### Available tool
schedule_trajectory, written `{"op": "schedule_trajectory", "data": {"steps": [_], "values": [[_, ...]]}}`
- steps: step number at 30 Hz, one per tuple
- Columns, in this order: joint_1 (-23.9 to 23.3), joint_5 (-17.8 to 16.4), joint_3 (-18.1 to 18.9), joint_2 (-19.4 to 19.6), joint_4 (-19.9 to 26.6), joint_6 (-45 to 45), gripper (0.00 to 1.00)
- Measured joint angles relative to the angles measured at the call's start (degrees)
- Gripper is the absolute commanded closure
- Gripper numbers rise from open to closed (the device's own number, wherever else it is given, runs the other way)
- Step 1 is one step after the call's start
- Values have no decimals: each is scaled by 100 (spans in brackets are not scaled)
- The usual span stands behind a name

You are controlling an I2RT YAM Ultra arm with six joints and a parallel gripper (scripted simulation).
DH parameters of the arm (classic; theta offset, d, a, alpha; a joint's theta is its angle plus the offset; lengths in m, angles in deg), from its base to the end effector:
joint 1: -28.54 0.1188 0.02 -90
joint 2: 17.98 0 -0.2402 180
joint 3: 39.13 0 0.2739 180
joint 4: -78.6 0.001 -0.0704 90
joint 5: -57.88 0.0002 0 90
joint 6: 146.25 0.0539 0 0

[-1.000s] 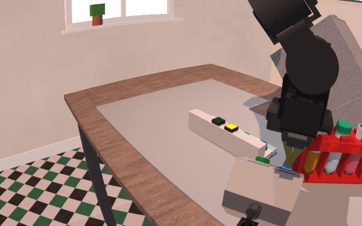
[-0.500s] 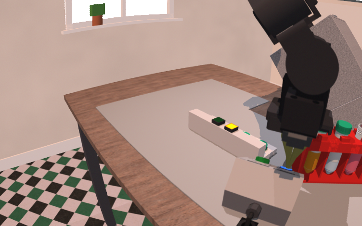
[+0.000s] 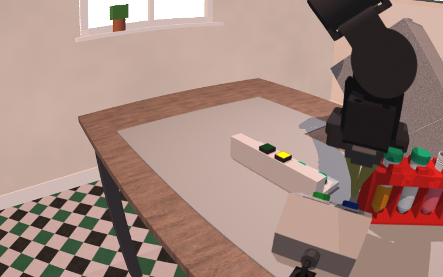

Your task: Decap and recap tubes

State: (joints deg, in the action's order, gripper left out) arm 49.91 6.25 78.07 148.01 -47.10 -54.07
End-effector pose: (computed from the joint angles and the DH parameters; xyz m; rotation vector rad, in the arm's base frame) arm 0.3916 0.1184 -0.1388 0.5928 -2.8178 1.0474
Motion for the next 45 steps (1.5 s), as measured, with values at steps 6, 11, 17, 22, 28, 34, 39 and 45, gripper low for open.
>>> {"op": "schedule_trajectory", "data": {"steps": [6,11,17,22,28,34,39,45], "values": [[144,-15,46,-153,188,133,100],[160,-24,44,-151,249,170,0],[-114,-11,-944,-739,-138,1121,0],[-671,76,-1829,-1488,-595,1325,0],[-1073,162,-2446,-2085,-1093,1012,0],[-1563,164,-3152,-2730,-1526,407,0],[-2131,173,-3521,-3285,-1821,-166,0],[-2127,164,-3558,-3324,-1974,-437,0]]}}
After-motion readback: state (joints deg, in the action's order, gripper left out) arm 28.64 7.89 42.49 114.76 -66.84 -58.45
